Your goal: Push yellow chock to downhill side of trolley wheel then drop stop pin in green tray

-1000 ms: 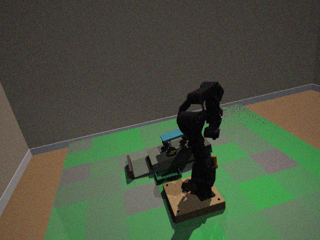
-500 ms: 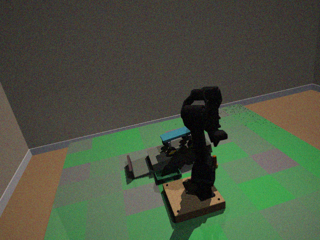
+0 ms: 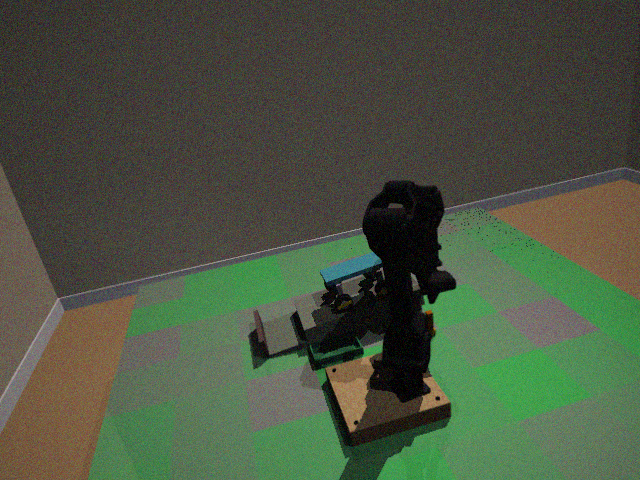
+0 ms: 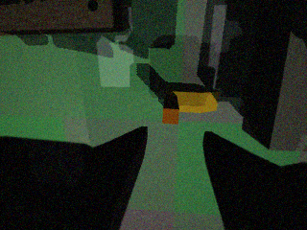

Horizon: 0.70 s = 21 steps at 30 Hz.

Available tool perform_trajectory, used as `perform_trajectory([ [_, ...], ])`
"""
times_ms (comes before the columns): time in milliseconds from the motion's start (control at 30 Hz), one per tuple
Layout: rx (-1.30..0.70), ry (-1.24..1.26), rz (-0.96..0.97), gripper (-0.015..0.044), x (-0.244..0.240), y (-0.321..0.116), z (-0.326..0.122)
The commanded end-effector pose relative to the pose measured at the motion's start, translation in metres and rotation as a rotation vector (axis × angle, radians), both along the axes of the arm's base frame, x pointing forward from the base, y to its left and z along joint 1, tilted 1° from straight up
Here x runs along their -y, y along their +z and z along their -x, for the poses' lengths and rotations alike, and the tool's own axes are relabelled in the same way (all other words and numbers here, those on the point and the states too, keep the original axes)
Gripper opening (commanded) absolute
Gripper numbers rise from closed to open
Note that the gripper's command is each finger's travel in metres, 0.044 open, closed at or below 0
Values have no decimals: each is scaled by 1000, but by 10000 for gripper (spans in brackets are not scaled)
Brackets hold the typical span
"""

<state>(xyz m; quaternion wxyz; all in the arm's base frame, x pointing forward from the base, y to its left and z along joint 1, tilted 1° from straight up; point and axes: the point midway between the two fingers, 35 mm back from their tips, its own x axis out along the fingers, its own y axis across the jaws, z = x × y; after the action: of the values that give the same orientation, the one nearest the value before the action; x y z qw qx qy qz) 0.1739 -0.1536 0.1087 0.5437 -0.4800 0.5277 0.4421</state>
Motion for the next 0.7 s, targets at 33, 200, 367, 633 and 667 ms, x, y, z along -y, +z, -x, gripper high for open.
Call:
perform_trajectory([
  [33,-10,6,-3,190,-1,-17,2],
  [200,-10,6,-3,190,-1,-19,2],
  [367,-10,6,-3,190,0,-25,1],
  [633,-10,6,-3,190,0,-38,0],
  [667,-10,6,-3,190,0,-40,0],
])
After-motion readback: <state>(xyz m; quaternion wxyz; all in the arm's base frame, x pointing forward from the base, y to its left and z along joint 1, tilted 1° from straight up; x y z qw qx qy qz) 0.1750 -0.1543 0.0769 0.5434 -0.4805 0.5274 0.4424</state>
